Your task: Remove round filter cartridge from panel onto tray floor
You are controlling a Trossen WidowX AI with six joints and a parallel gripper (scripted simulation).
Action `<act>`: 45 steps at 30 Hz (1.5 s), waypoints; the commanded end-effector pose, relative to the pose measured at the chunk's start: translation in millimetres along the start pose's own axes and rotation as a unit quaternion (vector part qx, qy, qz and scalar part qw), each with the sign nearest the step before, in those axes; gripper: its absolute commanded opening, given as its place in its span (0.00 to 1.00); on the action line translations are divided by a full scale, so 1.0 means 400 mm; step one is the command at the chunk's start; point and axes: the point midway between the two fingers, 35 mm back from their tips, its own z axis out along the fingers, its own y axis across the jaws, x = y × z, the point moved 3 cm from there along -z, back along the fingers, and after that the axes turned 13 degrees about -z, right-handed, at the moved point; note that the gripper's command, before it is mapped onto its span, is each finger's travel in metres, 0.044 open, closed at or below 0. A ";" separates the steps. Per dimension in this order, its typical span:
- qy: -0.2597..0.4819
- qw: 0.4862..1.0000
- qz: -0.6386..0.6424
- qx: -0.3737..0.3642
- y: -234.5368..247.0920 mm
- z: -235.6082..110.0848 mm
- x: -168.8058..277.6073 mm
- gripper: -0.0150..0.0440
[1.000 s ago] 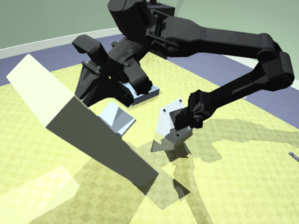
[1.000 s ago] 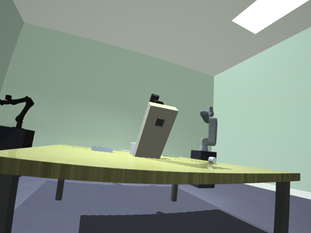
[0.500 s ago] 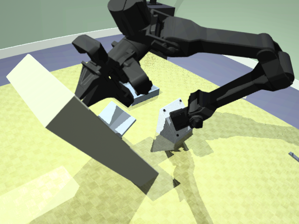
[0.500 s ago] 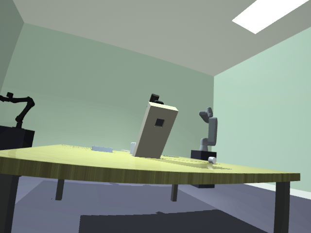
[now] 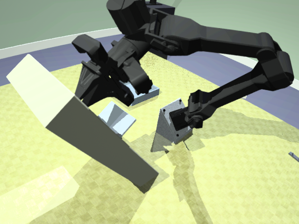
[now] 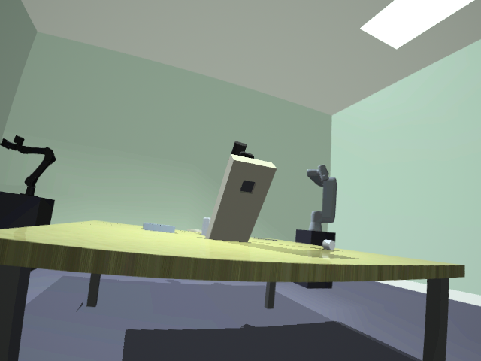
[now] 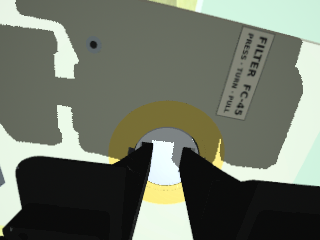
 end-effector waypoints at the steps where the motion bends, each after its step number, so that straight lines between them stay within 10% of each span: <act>1: 0.006 1.000 -0.001 -0.003 0.000 -0.049 0.010 0.25; 12: 0.007 1.000 -0.006 -0.006 0.000 -0.175 0.004 0.25; 45: 0.008 1.000 0.001 -0.011 0.174 -0.153 -0.042 0.34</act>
